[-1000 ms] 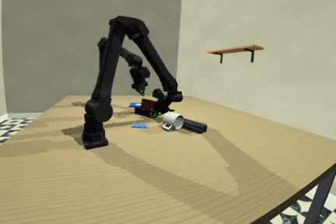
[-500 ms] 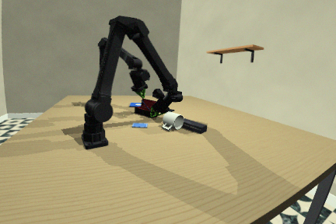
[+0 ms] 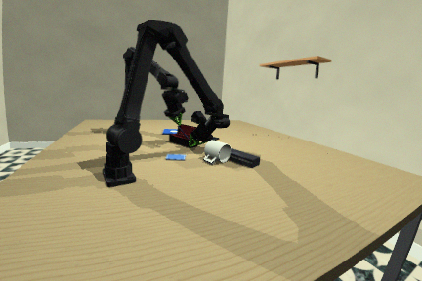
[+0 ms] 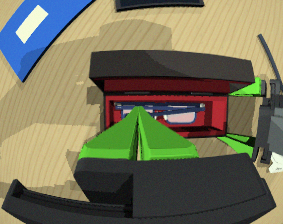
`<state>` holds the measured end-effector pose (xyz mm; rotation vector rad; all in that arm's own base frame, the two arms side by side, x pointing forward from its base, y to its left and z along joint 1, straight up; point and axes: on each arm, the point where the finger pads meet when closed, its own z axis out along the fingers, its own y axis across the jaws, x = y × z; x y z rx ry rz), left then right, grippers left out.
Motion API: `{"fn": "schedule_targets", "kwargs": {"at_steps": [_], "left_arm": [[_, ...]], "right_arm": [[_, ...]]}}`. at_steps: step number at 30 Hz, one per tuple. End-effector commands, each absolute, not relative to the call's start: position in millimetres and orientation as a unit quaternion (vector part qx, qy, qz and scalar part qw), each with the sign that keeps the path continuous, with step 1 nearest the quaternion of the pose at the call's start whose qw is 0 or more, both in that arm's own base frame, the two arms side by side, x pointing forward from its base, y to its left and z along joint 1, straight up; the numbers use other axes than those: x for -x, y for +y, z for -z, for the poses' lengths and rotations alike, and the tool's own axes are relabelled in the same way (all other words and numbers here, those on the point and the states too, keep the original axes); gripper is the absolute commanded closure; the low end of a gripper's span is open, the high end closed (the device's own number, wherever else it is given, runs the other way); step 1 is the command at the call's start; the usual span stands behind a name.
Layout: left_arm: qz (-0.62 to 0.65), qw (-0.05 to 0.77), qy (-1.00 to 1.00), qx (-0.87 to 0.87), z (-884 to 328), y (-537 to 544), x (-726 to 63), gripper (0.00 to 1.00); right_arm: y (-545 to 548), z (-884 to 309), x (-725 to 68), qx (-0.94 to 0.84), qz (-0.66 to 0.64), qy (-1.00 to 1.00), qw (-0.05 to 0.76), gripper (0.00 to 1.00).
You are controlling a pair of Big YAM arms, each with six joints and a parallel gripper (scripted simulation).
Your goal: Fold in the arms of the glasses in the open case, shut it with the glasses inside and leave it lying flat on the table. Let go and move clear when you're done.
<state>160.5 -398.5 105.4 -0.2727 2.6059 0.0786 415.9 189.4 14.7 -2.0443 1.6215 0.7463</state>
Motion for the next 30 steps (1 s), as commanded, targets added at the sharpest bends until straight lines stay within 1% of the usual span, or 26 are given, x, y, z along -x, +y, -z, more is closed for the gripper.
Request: {"fn": "schedule_targets", "kwargs": {"at_steps": [1, 8, 9, 14, 25, 26, 27, 30], "left_arm": [[-0.029, 0.256, 0.96, 0.105, -99, -400, -164, 1.0], [-0.033, 0.256, 0.961, 0.103, -91, -398, -165, 1.0], [-0.012, 0.258, 0.96, 0.106, -106, -407, -163, 1.0], [-0.033, 0.256, 0.961, 0.101, -87, -396, -164, 1.0], [-0.032, 0.256, 0.961, 0.101, -80, -393, -164, 1.0], [-0.016, 0.257, 0.961, 0.105, -90, -402, -163, 1.0], [-0.035, 0.256, 0.961, 0.101, -75, -391, -164, 1.0], [-0.034, 0.256, 0.961, 0.1, -73, -392, -164, 1.0]], "right_arm": [[181, -23, -417, 0.733, -0.263, 0.59, 0.214, 0.43], [181, -23, -417, 0.733, -0.263, 0.59, 0.214, 0.43], [181, -23, -417, 0.733, -0.263, 0.59, 0.214, 0.43], [181, -23, -417, 0.733, -0.263, 0.59, 0.214, 0.43], [181, -23, -417, 0.733, -0.263, 0.59, 0.214, 0.43], [181, -23, -417, 0.733, -0.263, 0.59, 0.214, 0.43], [181, -23, -417, 0.733, -0.263, 0.59, 0.214, 0.43], [181, -23, -417, 0.733, -0.263, 0.59, 0.214, 0.43]]}}
